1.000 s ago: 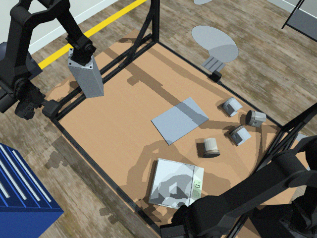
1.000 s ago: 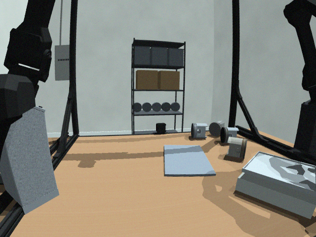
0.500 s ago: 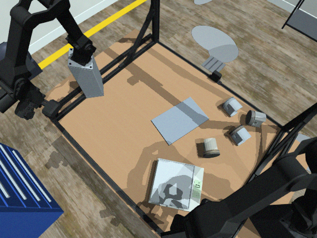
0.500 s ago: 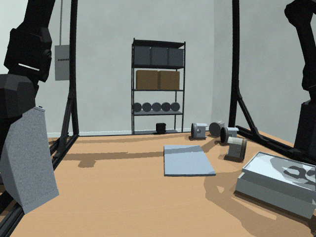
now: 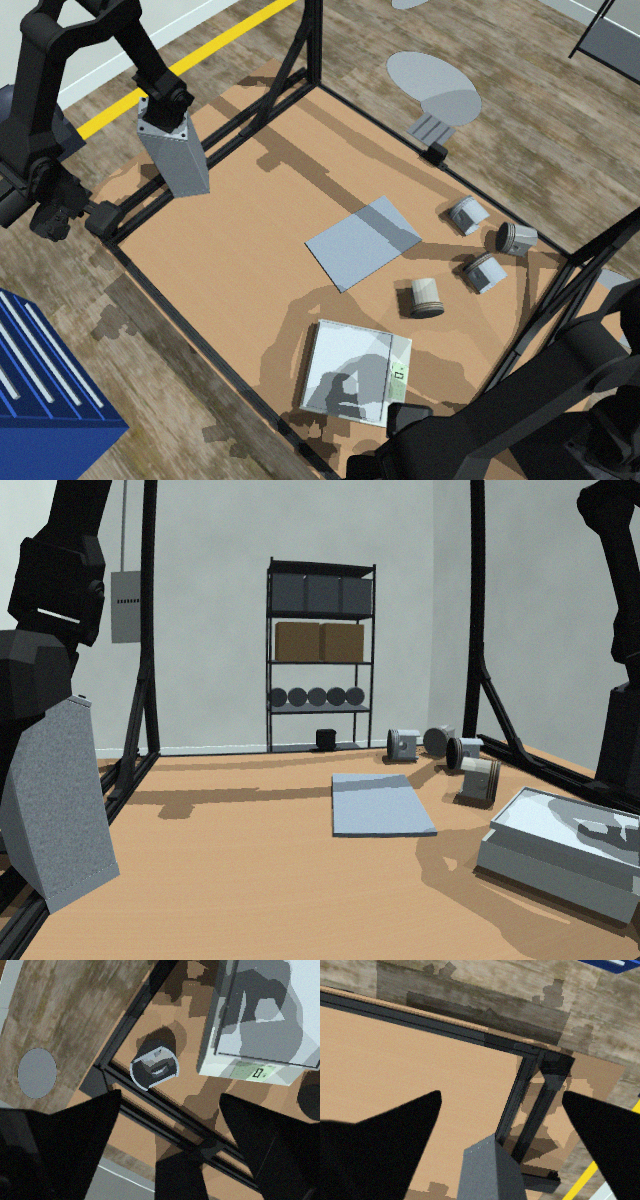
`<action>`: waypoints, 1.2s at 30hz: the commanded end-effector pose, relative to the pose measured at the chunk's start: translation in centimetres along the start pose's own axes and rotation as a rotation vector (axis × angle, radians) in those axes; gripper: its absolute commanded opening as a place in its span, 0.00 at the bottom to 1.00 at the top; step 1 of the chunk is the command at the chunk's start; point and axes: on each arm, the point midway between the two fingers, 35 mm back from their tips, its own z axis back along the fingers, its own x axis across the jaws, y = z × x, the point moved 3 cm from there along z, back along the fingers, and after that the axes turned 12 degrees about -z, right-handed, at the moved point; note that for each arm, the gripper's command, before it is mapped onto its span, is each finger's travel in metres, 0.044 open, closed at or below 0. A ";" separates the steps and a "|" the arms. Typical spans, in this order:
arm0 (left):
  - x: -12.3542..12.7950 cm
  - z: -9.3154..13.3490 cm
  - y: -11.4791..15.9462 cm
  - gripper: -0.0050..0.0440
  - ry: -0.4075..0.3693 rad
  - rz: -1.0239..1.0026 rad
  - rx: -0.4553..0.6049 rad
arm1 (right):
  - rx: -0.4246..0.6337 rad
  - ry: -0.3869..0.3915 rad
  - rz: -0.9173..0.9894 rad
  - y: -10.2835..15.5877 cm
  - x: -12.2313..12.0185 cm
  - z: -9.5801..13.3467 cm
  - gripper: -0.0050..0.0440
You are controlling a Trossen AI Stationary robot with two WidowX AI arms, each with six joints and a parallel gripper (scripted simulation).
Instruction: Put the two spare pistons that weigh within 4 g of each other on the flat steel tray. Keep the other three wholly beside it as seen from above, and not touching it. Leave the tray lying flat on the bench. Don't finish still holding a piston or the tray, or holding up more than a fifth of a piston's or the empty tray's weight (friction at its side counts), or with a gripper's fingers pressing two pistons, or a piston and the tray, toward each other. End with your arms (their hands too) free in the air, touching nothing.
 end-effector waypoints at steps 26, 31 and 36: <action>-2.1 -0.5 0.3 0.87 0.015 0.084 -0.029 | 0.002 -0.001 0.001 0.0 0.0 0.0 1.00; -4.6 -0.4 0.0 0.87 0.011 -0.003 -0.028 | 0.002 -0.001 0.001 0.0 0.0 0.0 1.00; -7.1 -0.4 0.0 0.87 0.010 -0.097 -0.028 | 0.002 -0.001 0.001 0.0 0.0 0.0 1.00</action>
